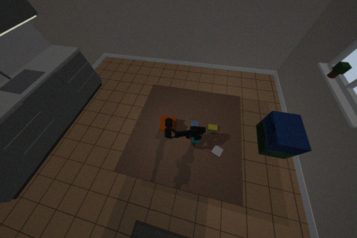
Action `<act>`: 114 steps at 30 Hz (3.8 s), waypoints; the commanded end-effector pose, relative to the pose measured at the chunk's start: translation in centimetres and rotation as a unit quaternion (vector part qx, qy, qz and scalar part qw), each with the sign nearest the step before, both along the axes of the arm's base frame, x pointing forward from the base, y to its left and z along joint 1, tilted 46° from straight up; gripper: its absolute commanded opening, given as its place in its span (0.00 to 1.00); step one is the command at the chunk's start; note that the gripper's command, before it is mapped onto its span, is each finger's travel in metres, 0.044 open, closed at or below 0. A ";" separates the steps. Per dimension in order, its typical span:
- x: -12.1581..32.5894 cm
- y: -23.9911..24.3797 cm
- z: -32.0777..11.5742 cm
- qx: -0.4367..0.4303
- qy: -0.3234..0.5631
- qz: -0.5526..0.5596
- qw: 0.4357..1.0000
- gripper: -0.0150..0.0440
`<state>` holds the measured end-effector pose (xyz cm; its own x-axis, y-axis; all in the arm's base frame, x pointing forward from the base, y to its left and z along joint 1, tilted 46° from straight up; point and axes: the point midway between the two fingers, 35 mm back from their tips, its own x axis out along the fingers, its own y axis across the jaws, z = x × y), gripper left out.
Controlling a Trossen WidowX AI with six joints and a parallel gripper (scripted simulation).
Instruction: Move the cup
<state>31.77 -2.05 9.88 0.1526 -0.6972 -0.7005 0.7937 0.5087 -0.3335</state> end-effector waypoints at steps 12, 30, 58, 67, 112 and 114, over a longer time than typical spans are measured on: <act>0.6 -1.4 -0.8 0.000 -0.006 0.001 1.000 0.25; 1.0 -3.3 -2.6 0.000 -0.007 0.001 1.000 0.25; 1.2 -3.5 -2.6 0.002 -0.011 0.000 1.000 0.50; 1.2 -3.4 -2.6 0.002 -0.011 0.000 1.000 0.50; -0.4 0.1 0.0 -0.001 0.000 0.000 1.000 0.72; -0.4 0.1 0.0 -0.001 0.000 0.000 1.000 0.81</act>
<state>31.39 -1.92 9.85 0.1533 -0.6979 -0.6996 0.7936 0.5088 -0.3336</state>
